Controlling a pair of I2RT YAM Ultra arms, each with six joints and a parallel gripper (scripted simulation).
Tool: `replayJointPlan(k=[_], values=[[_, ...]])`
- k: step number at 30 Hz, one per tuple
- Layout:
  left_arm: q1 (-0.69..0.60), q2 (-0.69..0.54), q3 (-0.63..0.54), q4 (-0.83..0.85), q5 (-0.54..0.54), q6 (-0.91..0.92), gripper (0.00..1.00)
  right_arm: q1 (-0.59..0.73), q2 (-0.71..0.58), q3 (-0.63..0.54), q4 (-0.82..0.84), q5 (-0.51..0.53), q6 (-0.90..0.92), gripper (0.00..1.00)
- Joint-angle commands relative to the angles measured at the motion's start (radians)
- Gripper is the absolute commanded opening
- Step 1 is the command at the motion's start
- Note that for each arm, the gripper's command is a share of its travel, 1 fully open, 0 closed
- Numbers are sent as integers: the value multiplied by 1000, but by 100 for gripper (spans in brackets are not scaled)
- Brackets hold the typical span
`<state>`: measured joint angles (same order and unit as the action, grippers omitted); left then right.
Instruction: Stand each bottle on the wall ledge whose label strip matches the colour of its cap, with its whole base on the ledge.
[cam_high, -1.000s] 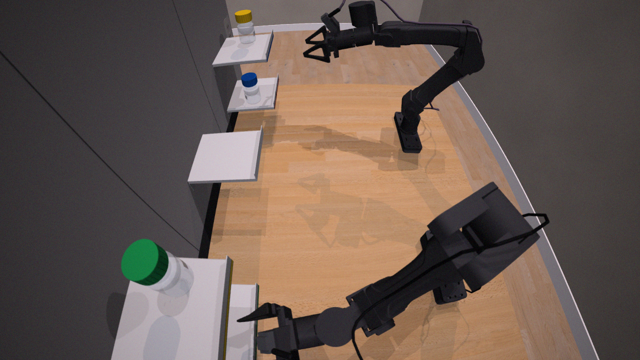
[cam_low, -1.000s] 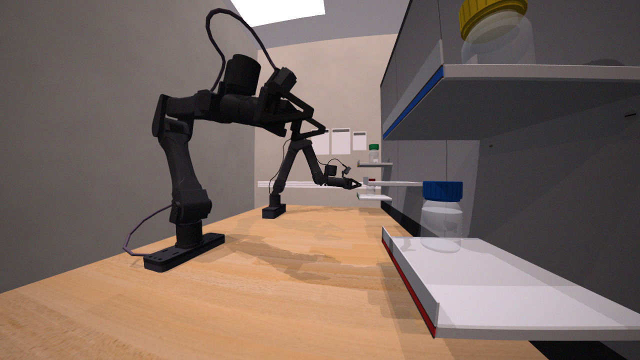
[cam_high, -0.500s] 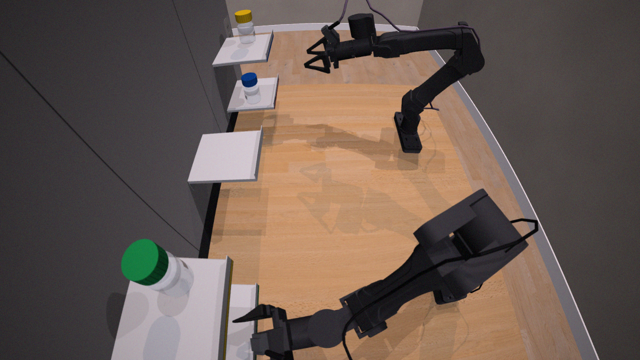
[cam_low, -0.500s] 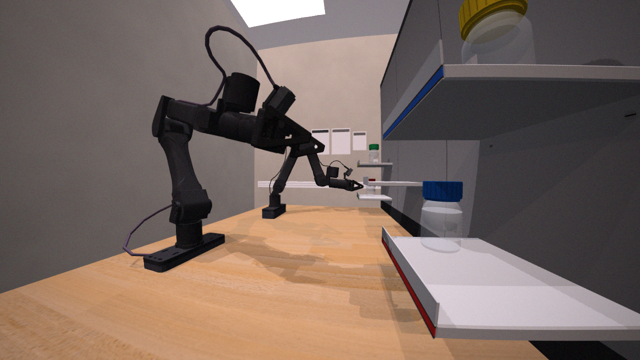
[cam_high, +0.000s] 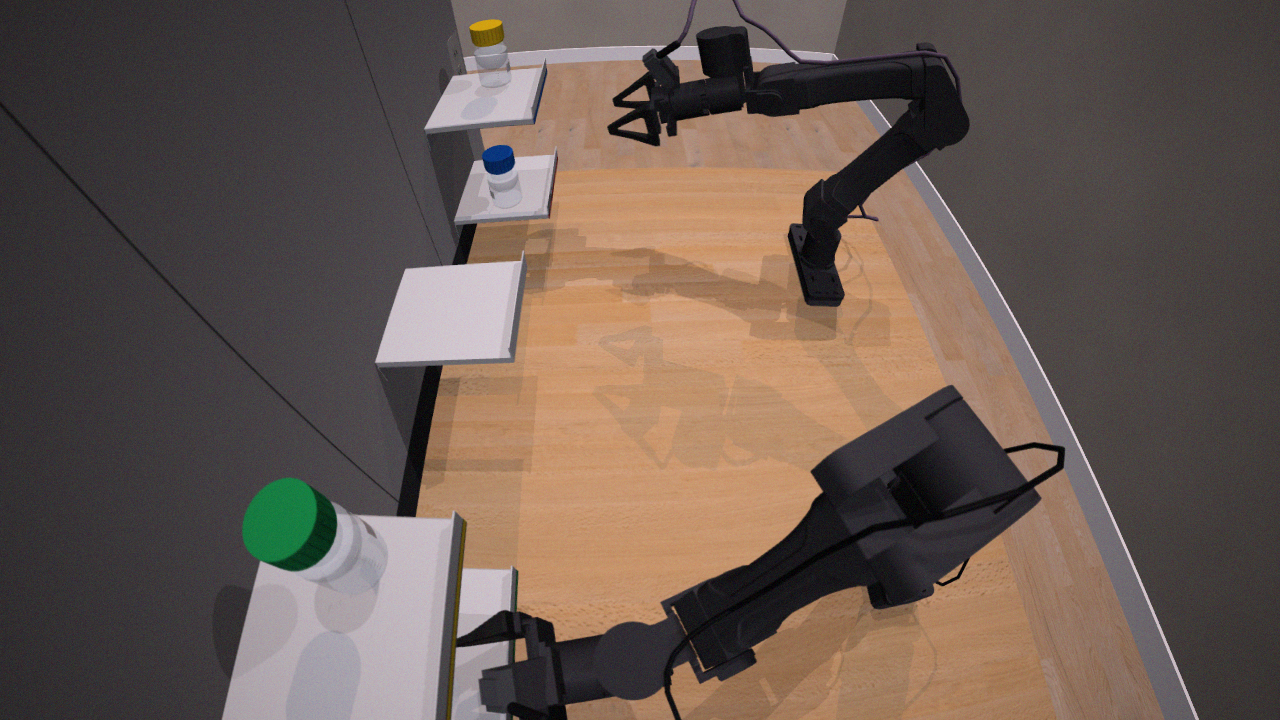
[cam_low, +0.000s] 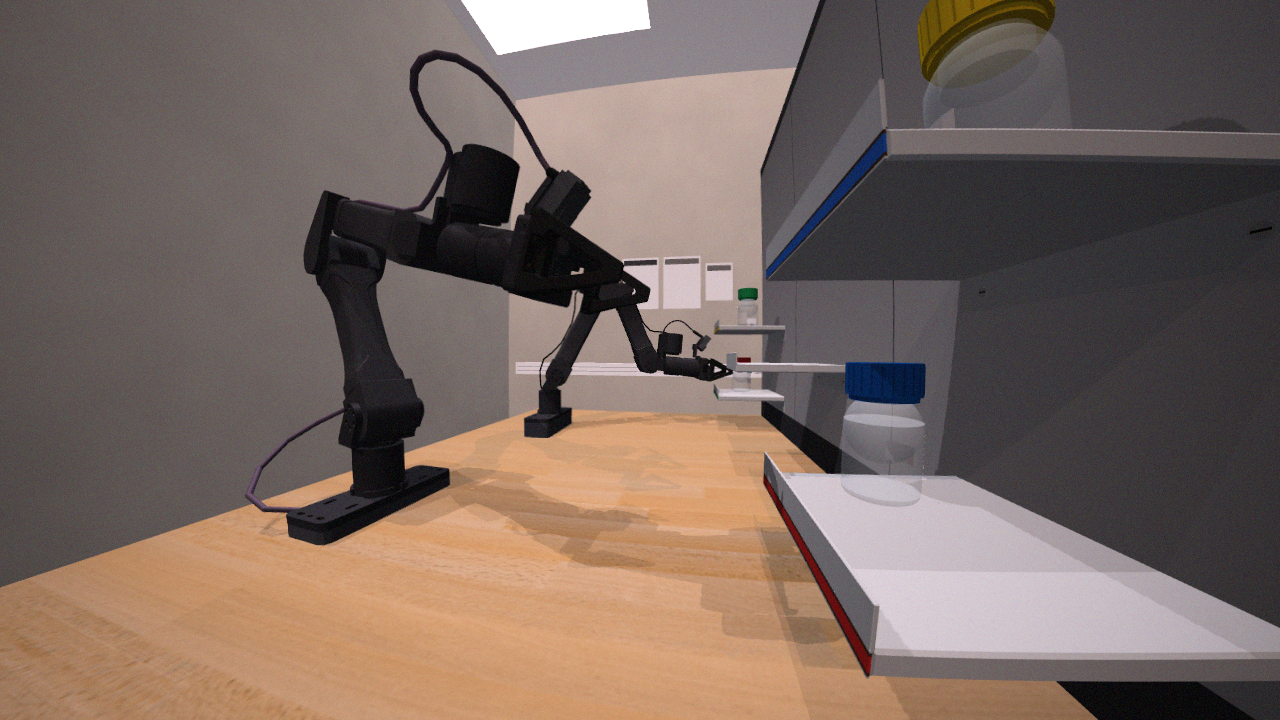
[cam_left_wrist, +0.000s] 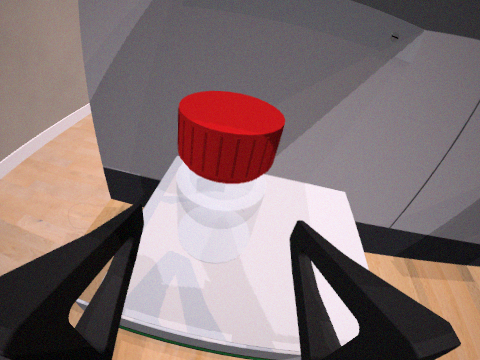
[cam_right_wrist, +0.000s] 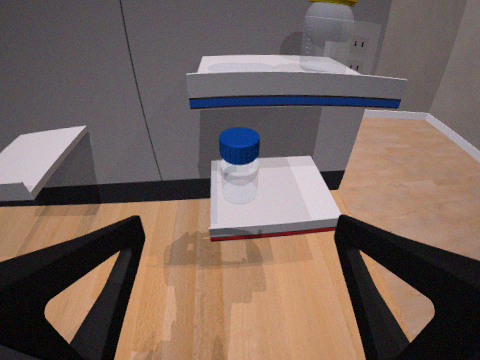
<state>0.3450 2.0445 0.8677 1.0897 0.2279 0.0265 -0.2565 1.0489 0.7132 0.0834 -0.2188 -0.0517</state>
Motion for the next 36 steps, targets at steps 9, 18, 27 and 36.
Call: replayJointPlan(k=[9, 18, 27, 36], values=[[-17, 58, 95, -56, -20, -9, 81, 13, -9, 4, 7, 7, 7, 100], [-23, 88, 143, -75, -26, -10, 81, 13, -9, 4, 7, 7, 7, 100], [-24, 108, 177, -89, -28, -10, 81, 13, -9, 4, 7, 7, 7, 100], [-24, 108, 178, -89, -27, -10, 72, 13, -9, 4, 7, 7, 7, 100]])
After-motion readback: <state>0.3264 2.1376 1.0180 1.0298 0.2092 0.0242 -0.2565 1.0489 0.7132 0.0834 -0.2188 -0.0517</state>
